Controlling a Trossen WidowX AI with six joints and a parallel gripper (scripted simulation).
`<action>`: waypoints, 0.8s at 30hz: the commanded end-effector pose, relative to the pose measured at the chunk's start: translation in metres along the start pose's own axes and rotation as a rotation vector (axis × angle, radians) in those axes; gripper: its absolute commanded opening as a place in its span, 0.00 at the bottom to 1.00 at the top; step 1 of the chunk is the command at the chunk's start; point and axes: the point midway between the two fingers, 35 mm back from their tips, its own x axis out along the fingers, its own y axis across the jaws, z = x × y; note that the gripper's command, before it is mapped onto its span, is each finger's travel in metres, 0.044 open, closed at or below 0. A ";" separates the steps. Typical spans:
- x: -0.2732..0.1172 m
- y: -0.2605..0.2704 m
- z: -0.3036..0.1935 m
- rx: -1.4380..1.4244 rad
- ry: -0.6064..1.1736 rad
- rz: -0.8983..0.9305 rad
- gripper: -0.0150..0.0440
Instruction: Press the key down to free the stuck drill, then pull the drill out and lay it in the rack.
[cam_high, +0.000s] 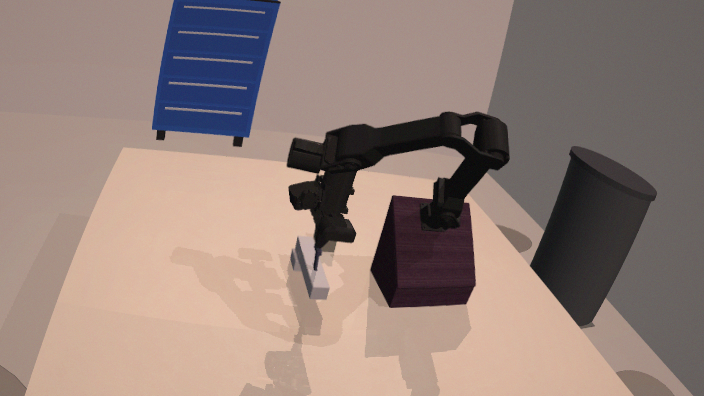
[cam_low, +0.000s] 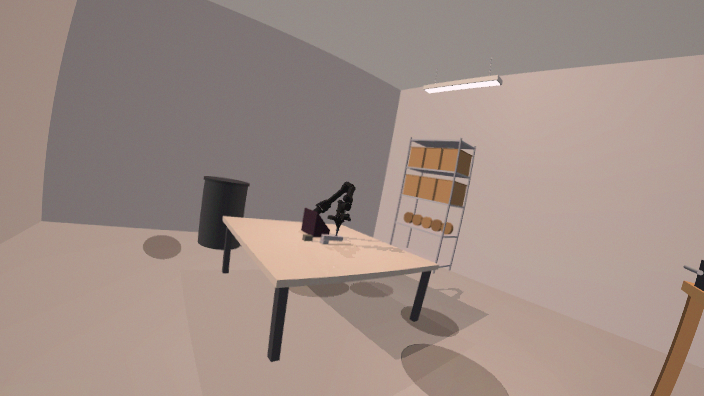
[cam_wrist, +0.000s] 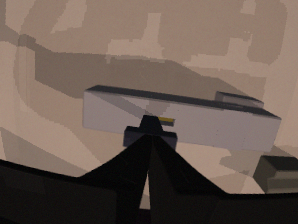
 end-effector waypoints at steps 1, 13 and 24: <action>0.019 0.003 -0.007 -0.011 0.045 0.007 0.25; 0.027 0.003 -0.007 -0.011 0.045 0.007 0.25; -0.045 0.001 0.003 -0.011 0.045 0.005 0.70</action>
